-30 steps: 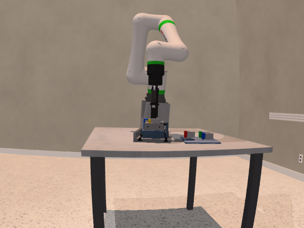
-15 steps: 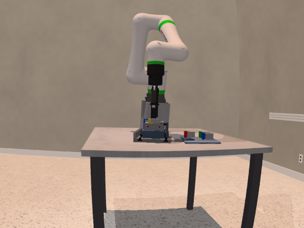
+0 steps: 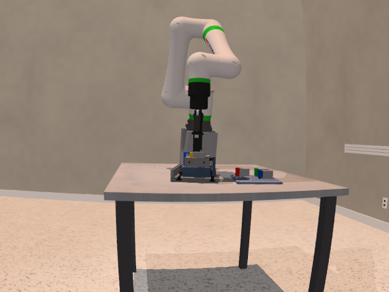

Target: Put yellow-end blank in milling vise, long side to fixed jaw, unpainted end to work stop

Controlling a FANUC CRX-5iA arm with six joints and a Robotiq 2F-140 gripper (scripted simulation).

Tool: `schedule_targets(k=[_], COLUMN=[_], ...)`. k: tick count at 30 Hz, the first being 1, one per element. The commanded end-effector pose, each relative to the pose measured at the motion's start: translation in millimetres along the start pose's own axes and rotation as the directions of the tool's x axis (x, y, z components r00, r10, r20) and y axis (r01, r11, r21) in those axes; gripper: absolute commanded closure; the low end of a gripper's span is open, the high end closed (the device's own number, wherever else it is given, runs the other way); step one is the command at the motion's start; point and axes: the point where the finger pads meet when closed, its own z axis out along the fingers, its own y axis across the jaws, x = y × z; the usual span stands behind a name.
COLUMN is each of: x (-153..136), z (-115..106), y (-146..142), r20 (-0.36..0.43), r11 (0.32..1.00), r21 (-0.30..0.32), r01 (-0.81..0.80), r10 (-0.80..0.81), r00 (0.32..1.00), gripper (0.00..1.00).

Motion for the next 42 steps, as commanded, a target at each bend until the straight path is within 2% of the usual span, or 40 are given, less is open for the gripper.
schedule_targets(k=[1, 42], x=[0.0, 0.0], z=[-0.8, -7.2], y=[-0.8, -0.8], r20=[0.0, 0.0], r11=[1.0, 1.0], r21=[0.002, 0.002], r01=[0.0, 0.0], r10=[0.0, 0.0], r00=[1.0, 1.0], gripper=[0.0, 0.0])
